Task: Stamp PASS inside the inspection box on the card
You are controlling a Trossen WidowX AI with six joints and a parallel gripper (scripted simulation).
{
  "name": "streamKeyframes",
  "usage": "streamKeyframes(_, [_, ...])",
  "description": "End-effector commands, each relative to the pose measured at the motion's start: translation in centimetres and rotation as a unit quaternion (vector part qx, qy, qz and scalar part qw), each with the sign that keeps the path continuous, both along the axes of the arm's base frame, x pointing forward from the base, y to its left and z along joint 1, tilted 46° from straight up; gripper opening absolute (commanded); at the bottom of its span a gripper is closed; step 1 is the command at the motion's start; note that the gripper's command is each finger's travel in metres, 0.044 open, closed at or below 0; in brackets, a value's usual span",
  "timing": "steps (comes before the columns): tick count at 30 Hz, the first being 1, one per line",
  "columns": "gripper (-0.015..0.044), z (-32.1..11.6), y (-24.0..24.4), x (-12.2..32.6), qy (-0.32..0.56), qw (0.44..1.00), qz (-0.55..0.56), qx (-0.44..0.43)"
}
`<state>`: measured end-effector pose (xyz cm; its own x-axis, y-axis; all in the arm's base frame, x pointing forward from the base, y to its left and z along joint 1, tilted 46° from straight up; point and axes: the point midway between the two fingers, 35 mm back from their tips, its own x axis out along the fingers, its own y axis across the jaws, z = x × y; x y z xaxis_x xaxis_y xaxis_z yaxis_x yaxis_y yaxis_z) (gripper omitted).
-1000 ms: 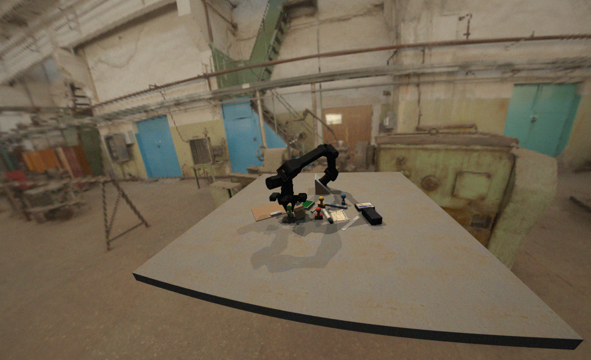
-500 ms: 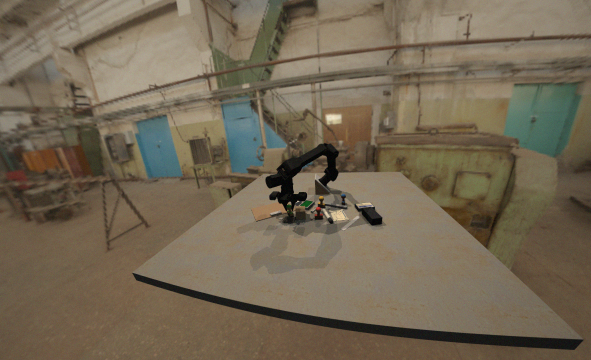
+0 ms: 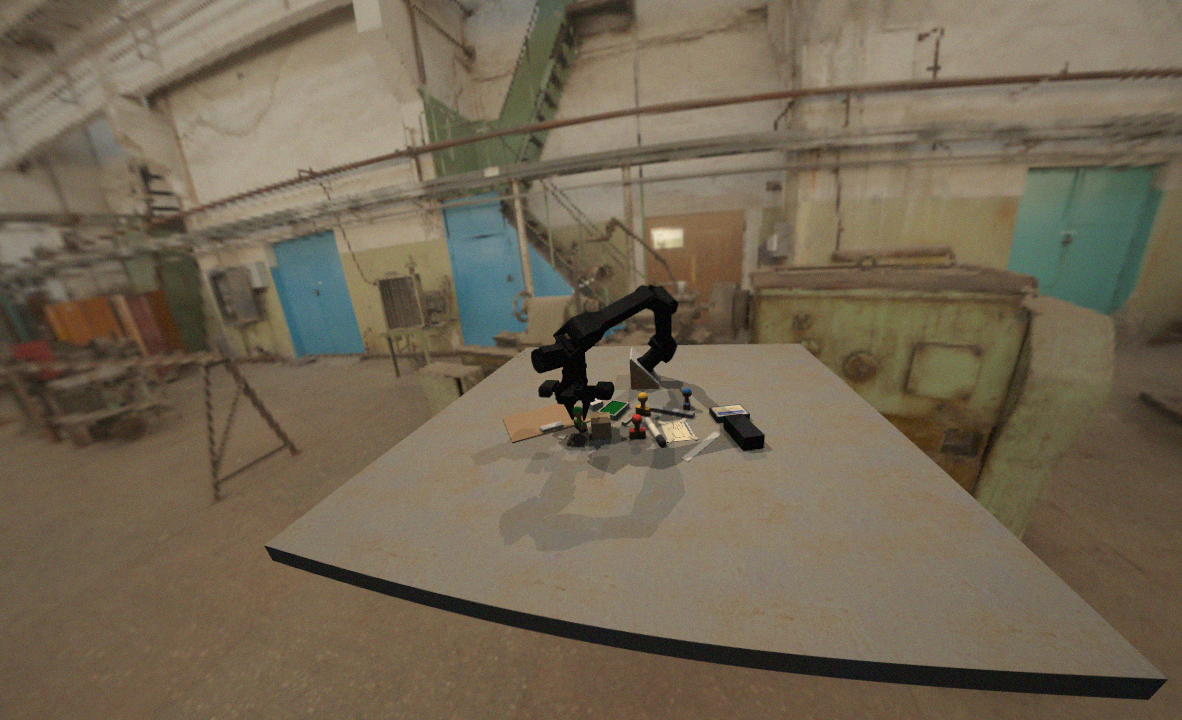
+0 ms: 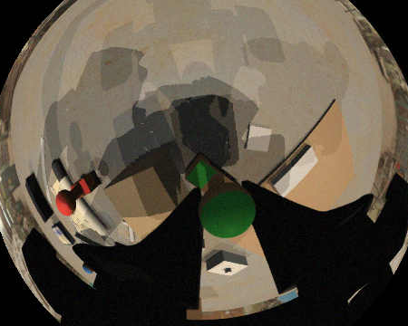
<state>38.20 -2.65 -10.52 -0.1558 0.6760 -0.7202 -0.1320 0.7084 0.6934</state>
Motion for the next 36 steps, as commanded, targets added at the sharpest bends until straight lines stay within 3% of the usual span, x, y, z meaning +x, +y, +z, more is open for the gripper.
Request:
streamKeyframes(1, [0.0, 0.3, -0.2, 0.1, -0.003, 1.0, 0.002, -0.004])
streamKeyframes(36, [0.0, 1.6, -1.4, 0.3, -0.01, 1.0, -0.002, -0.012])
